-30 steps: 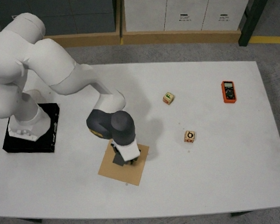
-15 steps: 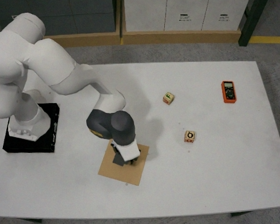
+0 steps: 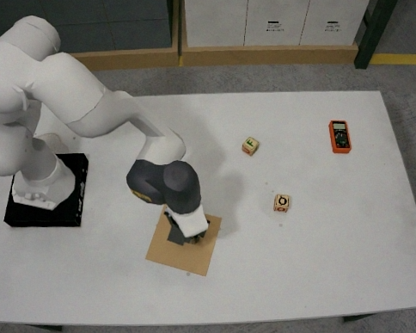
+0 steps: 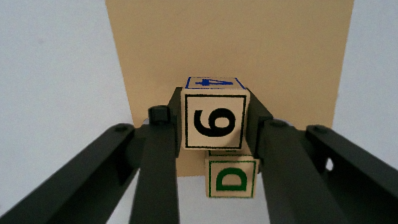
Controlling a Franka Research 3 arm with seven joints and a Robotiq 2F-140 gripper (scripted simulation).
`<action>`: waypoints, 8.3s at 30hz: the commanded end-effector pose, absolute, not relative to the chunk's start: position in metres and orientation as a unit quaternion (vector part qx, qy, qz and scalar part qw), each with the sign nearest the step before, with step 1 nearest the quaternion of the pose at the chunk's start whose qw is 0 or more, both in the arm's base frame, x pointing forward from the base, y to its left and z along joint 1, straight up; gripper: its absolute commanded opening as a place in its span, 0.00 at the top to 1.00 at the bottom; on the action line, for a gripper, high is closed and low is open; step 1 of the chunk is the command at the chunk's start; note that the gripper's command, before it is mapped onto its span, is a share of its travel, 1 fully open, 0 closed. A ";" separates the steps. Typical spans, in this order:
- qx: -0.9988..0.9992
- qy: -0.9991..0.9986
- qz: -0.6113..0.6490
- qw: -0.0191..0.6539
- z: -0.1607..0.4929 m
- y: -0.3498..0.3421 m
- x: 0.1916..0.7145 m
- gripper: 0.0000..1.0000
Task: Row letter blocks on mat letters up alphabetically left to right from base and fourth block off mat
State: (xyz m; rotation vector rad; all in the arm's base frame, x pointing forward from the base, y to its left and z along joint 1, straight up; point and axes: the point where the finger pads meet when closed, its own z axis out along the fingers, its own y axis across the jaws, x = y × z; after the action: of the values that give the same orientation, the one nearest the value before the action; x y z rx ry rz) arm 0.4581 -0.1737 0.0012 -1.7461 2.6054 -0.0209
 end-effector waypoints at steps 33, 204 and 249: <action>-0.615 0.789 -0.004 0.000 0.080 -0.243 0.431 0.67; -0.714 0.700 -0.004 -0.001 -0.018 -0.349 0.370 0.67; -0.714 0.700 -0.004 -0.001 -0.021 -0.349 0.370 0.67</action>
State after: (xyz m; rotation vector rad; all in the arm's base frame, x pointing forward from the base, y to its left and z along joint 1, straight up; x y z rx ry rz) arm 0.3691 -0.3476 -0.0208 -2.2420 2.2051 -0.0059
